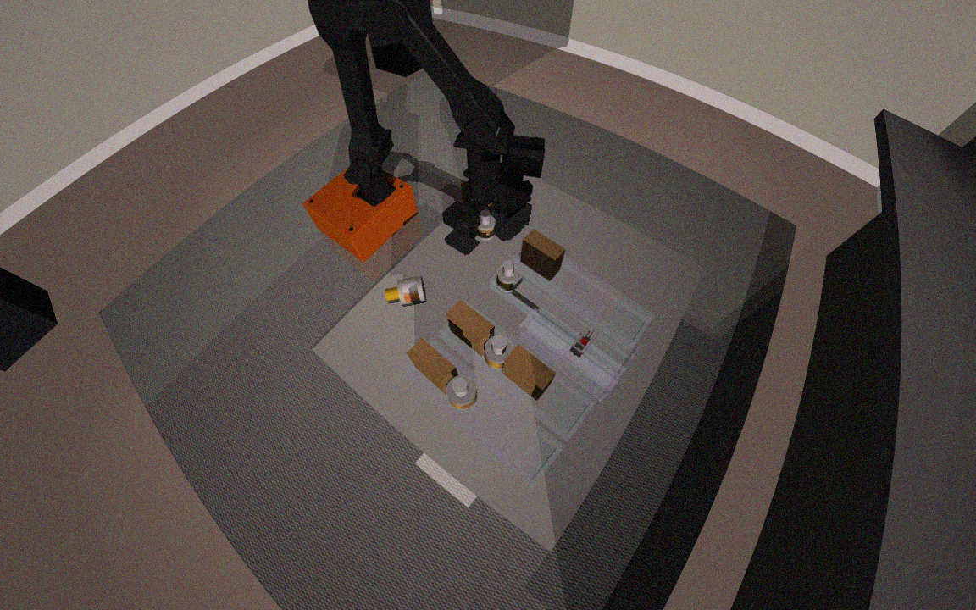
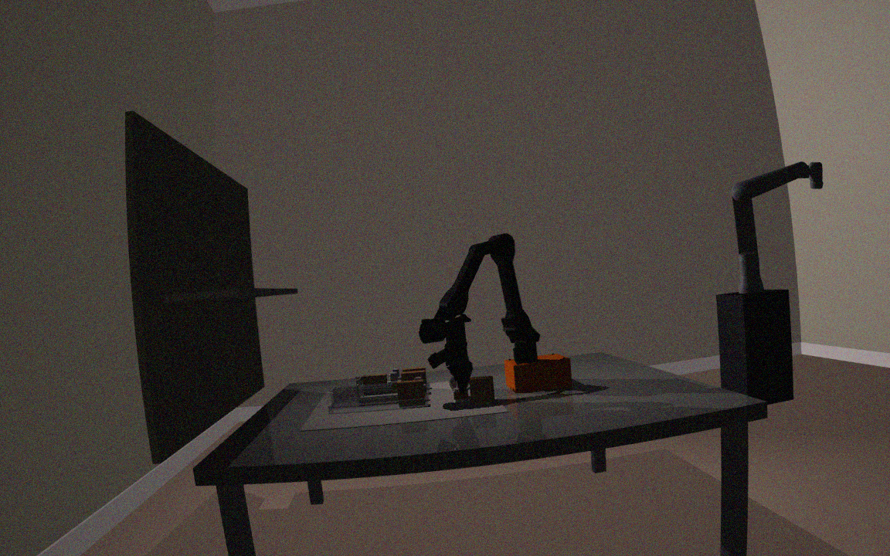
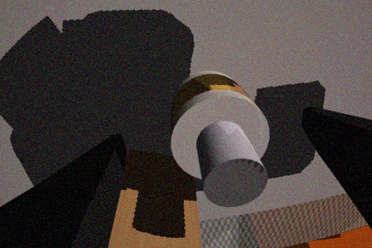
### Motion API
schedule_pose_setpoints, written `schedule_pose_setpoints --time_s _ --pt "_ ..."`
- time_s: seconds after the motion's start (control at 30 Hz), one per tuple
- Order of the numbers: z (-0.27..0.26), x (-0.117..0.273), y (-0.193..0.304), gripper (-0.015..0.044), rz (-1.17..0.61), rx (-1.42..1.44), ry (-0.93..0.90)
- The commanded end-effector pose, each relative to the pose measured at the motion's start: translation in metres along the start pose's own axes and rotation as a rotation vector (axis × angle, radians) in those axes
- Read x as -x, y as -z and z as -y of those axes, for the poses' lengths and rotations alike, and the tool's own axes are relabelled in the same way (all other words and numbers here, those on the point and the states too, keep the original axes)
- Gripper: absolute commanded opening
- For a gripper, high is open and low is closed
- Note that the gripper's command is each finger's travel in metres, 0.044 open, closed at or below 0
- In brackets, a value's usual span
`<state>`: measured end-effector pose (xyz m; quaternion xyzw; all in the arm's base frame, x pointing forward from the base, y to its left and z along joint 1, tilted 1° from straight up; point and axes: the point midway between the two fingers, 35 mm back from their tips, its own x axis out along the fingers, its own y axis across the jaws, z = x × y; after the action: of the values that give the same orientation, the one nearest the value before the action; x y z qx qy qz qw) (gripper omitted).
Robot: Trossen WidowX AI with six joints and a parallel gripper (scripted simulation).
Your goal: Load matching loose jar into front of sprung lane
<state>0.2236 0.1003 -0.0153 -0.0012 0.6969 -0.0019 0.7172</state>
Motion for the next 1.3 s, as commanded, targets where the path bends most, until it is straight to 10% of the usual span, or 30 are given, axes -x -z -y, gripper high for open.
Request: schedule_pose_setpoints --time_s 0.0,1.07,1.27 --pt "0.000 -0.001 -0.001 0.0381 0.004 -0.001 0.002" --pt "0.000 -0.001 -0.001 0.0167 0.004 -0.001 0.002" --pt "-0.004 0.019 -0.005 0.0010 0.005 -0.001 0.002"
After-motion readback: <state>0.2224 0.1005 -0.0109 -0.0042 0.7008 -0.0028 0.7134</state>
